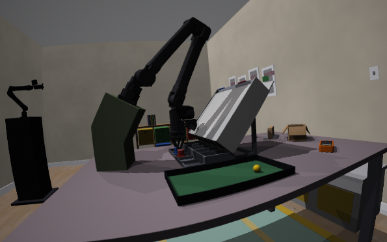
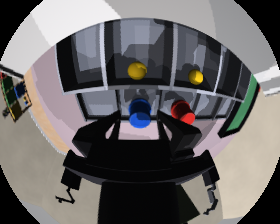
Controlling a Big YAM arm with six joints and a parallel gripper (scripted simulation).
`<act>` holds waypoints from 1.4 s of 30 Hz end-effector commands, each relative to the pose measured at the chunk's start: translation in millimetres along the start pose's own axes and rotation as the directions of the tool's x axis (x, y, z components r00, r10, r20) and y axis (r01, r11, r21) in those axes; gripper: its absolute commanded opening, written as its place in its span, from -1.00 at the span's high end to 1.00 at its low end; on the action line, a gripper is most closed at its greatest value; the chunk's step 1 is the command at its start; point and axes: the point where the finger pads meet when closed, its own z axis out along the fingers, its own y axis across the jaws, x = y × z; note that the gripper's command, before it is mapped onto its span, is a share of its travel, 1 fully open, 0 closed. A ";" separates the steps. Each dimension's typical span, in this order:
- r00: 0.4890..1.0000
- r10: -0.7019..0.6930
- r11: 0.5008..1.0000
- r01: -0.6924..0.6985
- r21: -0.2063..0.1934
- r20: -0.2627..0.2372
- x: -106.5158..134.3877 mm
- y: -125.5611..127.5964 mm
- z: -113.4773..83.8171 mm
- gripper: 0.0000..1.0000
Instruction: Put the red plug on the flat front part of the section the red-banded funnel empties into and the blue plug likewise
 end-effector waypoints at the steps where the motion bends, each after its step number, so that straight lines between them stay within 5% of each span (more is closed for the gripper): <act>1: 1.000 -0.005 1.000 0.005 0.000 -0.016 9.9 0.1 -10.6 -0.18; 32: 1.000 -0.005 1.000 0.005 0.004 -0.024 11.2 -1.3 -26.2 -0.18; 42: 1.000 -0.003 1.000 0.003 0.000 -0.008 6.1 0.8 -49.8 -0.18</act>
